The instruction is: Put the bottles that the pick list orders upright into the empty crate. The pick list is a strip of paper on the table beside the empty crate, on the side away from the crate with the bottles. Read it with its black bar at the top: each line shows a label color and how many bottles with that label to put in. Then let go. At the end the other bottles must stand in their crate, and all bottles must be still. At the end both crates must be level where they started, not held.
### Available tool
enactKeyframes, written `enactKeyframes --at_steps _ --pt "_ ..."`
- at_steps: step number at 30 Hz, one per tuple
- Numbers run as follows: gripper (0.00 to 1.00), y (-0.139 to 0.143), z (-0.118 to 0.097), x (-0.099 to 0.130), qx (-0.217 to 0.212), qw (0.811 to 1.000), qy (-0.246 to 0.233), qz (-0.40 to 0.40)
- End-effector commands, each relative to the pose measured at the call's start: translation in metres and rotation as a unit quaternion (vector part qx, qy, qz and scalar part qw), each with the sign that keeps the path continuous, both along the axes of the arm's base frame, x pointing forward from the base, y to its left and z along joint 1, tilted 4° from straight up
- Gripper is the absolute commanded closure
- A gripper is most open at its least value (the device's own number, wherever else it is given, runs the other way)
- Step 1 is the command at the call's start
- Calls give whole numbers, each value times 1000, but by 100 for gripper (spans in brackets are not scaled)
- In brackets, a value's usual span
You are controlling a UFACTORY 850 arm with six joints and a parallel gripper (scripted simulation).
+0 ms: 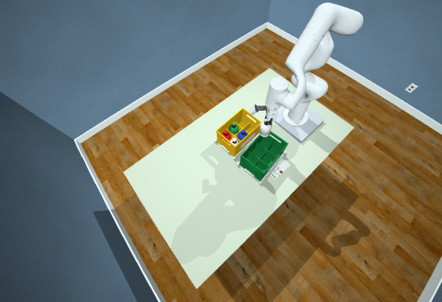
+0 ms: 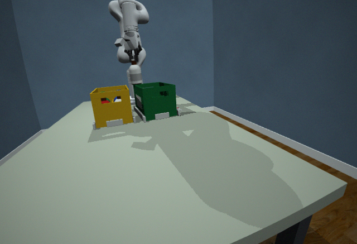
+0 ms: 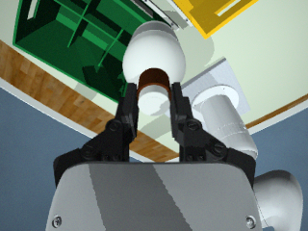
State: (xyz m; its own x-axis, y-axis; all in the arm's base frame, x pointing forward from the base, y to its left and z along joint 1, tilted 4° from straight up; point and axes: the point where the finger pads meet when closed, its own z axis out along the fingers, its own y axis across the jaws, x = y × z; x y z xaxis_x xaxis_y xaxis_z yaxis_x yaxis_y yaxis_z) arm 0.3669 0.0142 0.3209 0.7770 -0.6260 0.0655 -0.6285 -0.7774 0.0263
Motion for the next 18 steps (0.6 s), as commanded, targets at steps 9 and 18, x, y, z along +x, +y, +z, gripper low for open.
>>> enactKeyframes --at_steps 9,18 --pt "100 22 0 0 0 1000 -1 0" --pt "100 35 -1 0 0 1000 -1 0"
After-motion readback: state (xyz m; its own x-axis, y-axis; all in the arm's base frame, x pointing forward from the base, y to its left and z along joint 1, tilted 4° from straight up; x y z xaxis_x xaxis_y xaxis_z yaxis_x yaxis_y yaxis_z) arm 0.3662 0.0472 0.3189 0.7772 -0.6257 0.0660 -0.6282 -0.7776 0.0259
